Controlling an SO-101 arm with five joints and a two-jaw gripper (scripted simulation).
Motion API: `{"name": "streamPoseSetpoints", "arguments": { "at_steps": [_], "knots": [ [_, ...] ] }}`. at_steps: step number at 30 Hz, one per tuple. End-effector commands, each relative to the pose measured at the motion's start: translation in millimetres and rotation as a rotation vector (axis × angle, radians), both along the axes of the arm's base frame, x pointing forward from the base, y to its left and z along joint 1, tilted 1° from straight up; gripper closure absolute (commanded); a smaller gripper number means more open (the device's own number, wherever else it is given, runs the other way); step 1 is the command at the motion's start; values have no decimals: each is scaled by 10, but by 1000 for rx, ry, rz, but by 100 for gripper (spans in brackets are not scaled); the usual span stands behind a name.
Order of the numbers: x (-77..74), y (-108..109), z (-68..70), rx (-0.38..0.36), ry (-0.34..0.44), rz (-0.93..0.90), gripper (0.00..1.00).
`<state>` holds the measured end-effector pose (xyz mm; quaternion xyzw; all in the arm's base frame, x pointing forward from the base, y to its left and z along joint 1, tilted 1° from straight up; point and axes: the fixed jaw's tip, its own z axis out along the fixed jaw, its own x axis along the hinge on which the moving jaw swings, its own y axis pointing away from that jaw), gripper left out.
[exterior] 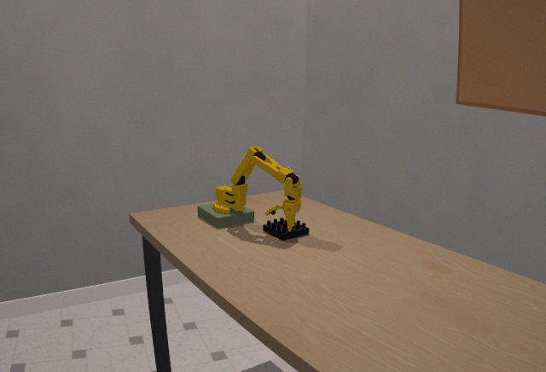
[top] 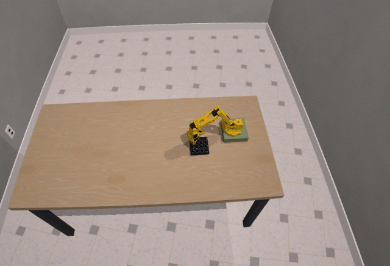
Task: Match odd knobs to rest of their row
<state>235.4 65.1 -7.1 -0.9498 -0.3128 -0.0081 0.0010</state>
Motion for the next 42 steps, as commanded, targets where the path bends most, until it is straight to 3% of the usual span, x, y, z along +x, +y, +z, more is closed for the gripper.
{"name": "streamPoseSetpoints", "arguments": {
  "at_steps": [1,42],
  "knots": [
    [-13,-18,1,-2,4,-75,99],
    [-46,-27,1,6,7,-686,99]
  ]
}}
